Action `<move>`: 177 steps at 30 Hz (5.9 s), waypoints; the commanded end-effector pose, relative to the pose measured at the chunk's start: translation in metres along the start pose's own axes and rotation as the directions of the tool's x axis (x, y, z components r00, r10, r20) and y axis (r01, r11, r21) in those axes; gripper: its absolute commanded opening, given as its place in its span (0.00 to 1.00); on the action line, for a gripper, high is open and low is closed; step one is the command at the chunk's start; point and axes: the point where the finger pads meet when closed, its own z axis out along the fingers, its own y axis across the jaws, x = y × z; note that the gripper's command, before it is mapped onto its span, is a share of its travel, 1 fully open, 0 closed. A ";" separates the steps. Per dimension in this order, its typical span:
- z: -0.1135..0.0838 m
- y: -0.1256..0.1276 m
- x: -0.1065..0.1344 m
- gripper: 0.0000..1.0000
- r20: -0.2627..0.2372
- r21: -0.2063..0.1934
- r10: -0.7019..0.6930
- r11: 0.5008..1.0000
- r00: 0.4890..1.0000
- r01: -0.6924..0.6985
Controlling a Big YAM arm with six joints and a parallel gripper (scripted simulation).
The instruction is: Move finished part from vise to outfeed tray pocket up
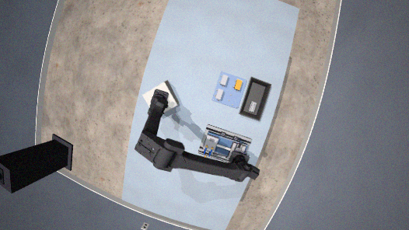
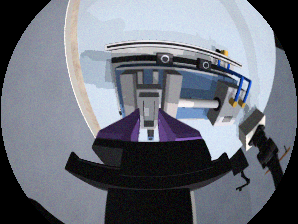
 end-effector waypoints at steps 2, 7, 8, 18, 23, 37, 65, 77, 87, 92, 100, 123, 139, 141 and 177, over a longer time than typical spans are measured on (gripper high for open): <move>0.004 0.005 -0.006 0.00 0.002 -0.009 -0.005 1.000 1.000 0.005; 0.004 0.005 -0.006 0.00 0.002 -0.009 -0.005 1.000 1.000 0.005; 0.004 0.005 -0.006 0.00 0.002 -0.009 -0.005 1.000 1.000 0.005; 0.003 0.005 -0.006 0.00 0.002 -0.009 -0.005 1.000 1.000 0.005; -0.004 0.008 -0.006 0.00 0.001 -0.008 -0.007 1.000 1.000 0.007; -0.056 0.023 -0.004 0.00 0.014 -0.078 -0.003 0.997 1.000 0.005; -0.083 0.022 -0.004 0.00 0.014 -0.079 0.008 0.997 1.000 -0.006; -0.059 0.030 0.027 0.00 0.004 -0.035 -0.001 0.999 1.000 0.001; -0.057 0.053 0.148 0.00 -0.012 -0.029 -0.003 1.000 1.000 0.003; -0.057 0.055 0.198 0.00 -0.016 -0.028 -0.004 1.000 1.000 0.004; -0.059 0.040 0.322 0.00 -0.020 -0.029 -0.008 1.000 1.000 0.007; -0.063 0.018 0.398 0.00 -0.024 -0.036 0.000 0.999 1.000 -0.001; -0.063 0.018 0.398 0.00 -0.024 -0.036 0.000 0.999 1.000 -0.001; -0.063 0.018 0.398 0.00 -0.024 -0.036 0.000 0.999 1.000 -0.001; -0.066 0.018 0.402 0.00 -0.023 -0.033 -0.003 0.999 1.000 0.002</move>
